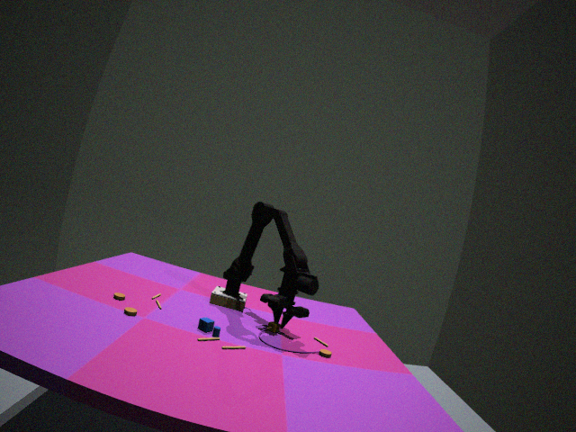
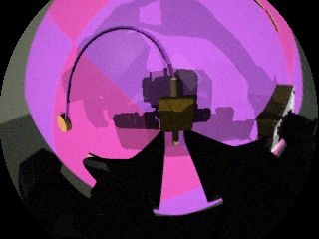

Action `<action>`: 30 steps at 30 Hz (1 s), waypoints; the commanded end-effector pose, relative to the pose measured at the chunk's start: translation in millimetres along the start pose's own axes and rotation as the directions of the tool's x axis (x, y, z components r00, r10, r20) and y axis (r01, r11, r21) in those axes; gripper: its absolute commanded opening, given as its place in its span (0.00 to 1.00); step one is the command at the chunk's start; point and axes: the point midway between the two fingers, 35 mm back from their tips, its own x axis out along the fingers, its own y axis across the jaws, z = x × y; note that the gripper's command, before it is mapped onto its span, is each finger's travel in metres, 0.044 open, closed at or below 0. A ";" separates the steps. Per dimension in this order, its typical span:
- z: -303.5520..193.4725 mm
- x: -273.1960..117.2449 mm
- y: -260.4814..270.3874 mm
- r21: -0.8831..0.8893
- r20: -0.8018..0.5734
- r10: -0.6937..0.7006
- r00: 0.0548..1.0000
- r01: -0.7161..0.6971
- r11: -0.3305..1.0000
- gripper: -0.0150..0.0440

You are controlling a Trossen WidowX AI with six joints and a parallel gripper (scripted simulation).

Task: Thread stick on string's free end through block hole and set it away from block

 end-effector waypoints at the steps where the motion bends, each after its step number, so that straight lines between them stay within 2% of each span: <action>1: 0.0 -0.2 0.1 0.000 0.000 0.001 1.000 -0.001 1.000 0.38; 4: 0.0 -0.2 0.1 0.000 0.000 0.001 1.000 -0.001 1.000 0.25; 12: -0.1 0.0 0.1 0.001 0.004 0.000 1.000 0.000 1.000 0.25; 19: -1.8 2.1 0.1 0.010 0.076 -0.001 0.997 0.001 1.000 0.25; 30: -12.2 2.2 0.0 0.010 0.074 -0.001 0.997 0.000 1.000 0.25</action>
